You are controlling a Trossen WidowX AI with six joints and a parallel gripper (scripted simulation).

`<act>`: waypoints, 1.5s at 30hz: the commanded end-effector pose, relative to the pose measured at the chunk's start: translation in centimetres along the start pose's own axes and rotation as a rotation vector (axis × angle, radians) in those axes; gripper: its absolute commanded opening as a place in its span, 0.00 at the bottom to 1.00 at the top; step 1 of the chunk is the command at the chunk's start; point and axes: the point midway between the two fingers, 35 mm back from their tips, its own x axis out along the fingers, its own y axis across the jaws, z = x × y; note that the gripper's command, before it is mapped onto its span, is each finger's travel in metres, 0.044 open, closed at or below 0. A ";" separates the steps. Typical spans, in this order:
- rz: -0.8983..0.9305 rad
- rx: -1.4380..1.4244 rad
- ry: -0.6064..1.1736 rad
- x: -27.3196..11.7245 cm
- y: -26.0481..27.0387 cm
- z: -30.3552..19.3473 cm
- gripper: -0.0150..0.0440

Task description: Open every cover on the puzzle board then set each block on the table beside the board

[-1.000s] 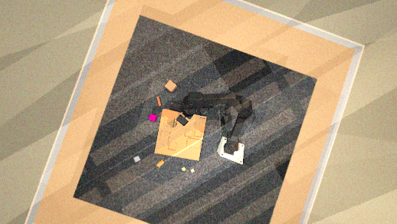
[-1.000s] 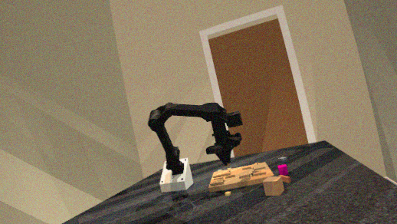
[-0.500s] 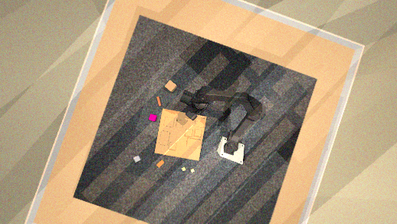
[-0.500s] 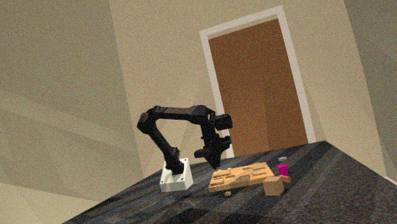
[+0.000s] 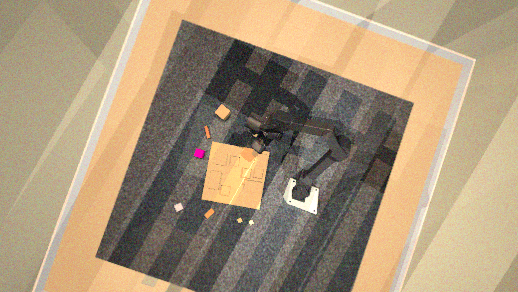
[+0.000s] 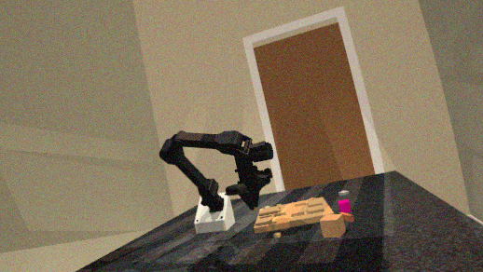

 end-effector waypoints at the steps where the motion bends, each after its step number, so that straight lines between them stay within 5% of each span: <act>1: -0.001 -0.006 0.000 0.5 0.0 0.0 0.39; 45: 0.000 -0.005 0.000 7.7 0.0 0.3 0.39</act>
